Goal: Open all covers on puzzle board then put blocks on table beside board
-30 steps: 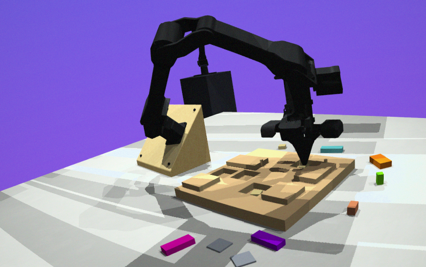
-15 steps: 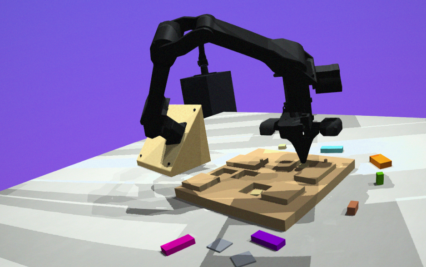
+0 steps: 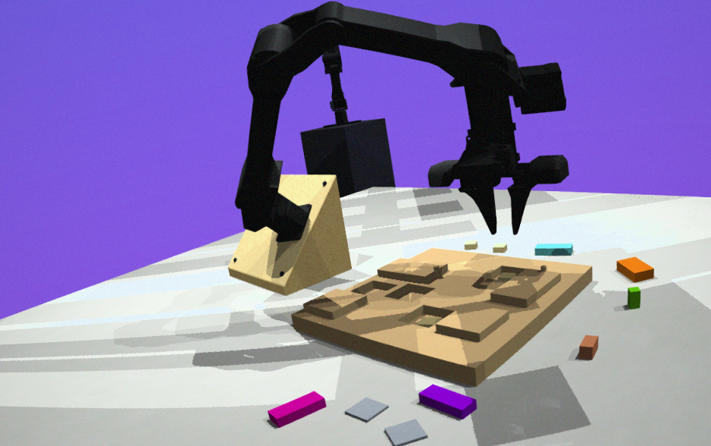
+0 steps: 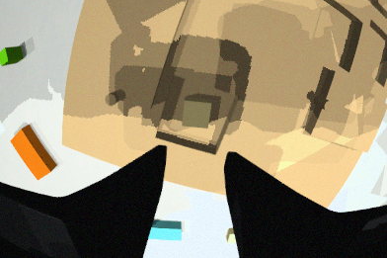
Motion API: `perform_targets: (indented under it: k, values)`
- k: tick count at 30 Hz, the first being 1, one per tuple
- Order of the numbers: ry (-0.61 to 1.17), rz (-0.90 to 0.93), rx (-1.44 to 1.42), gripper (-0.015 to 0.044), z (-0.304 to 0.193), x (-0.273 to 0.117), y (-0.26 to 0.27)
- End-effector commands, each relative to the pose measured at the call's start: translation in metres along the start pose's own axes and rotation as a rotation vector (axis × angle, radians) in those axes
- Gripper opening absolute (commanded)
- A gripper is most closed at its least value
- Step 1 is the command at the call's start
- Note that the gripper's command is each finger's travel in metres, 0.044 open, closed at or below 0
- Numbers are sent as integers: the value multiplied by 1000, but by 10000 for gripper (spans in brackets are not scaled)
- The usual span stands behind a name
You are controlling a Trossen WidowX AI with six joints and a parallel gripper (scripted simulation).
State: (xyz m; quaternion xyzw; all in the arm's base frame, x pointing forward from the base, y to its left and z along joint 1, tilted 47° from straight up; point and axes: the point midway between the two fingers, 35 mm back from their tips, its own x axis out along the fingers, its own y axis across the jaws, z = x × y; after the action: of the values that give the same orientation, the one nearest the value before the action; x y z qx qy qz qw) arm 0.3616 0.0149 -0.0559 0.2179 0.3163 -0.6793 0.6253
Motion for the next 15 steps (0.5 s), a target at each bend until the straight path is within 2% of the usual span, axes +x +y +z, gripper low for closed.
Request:
perform_targets:
  k: [1, 15]
  values:
    - [4, -6, 9, 144, 2, -3, -1]
    - [3, -6, 9, 144, 2, 31, -1]
